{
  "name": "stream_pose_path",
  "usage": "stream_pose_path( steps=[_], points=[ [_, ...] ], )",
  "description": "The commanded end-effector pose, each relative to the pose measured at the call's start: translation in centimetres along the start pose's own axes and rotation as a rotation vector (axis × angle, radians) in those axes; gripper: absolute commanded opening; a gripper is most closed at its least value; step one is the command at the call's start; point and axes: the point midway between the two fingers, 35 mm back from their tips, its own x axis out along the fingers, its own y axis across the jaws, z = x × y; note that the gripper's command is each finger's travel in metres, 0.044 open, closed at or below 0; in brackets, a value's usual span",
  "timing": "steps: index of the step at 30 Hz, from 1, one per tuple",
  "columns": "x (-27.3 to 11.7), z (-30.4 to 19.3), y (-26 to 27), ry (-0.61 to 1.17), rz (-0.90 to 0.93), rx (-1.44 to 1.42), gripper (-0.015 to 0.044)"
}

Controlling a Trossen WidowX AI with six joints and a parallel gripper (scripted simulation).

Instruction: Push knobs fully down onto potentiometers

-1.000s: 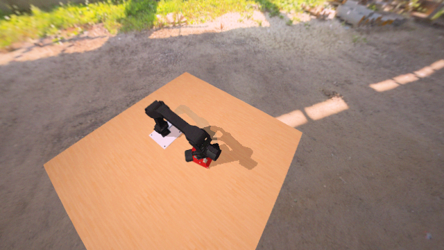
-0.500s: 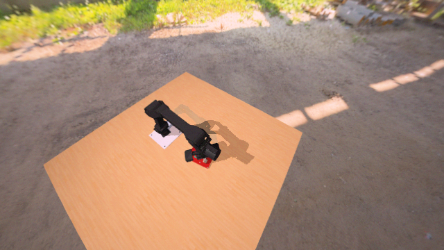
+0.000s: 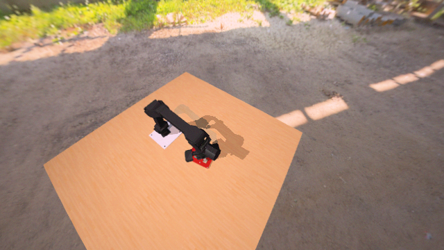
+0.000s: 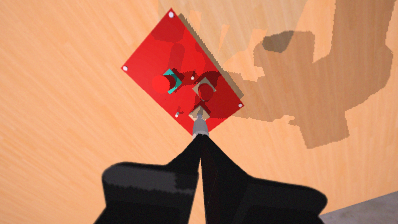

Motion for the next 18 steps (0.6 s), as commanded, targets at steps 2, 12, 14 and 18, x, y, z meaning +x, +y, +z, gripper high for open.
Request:
stream_pose_path(
  steps=[2, 12, 14, 18],
  points=[
    [2.29, -0.22, -0.04, -0.014, 0.018, -0.004, 0.0000],
    [2.82, -0.21, -0.03, -0.014, 0.018, -0.004, 0.0000],
    [2.91, -0.21, -0.03, -0.014, 0.018, -0.004, 0.0000],
    [2.91, -0.21, -0.03, -0.014, 0.018, -0.004, 0.0000]
  ],
)
